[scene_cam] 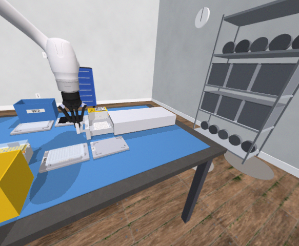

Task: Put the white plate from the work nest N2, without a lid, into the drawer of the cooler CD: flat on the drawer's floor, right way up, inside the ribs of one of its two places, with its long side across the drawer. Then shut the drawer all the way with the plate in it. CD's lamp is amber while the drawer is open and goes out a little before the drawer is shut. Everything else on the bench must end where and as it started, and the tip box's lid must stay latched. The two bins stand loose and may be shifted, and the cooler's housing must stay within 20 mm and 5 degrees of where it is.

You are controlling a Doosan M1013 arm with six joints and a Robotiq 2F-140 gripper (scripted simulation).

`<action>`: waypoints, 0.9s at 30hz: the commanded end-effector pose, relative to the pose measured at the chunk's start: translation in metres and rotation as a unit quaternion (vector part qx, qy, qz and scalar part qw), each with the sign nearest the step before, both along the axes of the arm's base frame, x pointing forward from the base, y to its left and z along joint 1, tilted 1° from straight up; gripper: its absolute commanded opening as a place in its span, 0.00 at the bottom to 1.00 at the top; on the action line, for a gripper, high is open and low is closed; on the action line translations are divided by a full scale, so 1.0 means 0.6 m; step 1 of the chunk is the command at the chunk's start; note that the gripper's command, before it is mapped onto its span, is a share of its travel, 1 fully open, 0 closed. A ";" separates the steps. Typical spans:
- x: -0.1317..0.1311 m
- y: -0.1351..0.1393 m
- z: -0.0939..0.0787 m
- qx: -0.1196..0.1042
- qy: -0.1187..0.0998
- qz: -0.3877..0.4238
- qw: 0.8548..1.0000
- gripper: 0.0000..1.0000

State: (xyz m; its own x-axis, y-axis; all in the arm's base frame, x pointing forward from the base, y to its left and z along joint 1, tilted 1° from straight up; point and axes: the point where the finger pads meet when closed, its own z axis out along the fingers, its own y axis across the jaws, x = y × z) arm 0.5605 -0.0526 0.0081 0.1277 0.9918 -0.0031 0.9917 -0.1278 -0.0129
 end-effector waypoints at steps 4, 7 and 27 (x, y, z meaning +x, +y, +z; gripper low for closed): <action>0.008 -0.001 0.000 0.000 0.000 0.000 1.000 0.00; 0.014 -0.002 0.000 0.000 0.000 0.000 1.000 0.00; 0.054 -0.007 -0.001 0.000 0.000 0.000 1.000 0.00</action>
State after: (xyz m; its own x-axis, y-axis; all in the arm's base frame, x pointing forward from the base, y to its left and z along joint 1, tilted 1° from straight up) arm 0.5909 -0.0565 0.0077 0.1277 0.9918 -0.0031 0.9917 -0.1278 -0.0129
